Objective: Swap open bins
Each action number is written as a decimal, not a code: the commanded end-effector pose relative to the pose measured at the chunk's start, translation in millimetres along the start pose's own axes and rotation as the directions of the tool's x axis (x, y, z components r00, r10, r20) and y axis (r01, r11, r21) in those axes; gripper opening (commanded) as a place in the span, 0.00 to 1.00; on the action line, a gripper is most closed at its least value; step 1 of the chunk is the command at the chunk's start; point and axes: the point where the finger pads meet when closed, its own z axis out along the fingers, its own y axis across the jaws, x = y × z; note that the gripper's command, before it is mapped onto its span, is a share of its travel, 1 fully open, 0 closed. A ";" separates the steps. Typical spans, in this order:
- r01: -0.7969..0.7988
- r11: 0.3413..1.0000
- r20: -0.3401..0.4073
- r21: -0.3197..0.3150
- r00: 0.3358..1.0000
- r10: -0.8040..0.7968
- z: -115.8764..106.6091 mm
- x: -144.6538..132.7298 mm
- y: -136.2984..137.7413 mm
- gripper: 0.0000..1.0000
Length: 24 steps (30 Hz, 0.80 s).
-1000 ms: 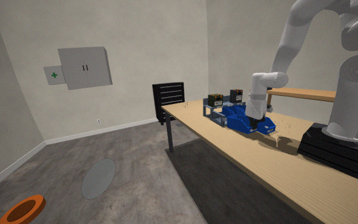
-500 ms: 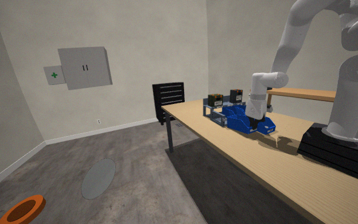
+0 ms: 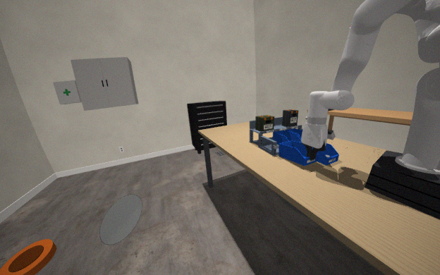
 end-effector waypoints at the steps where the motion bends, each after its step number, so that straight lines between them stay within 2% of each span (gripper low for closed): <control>1: 0.000 1.000 0.001 0.002 1.000 0.000 4.2 -0.6 -1.0 0.00; 24: 0.000 1.000 0.001 0.002 1.000 0.000 18.5 -0.6 -1.1 0.00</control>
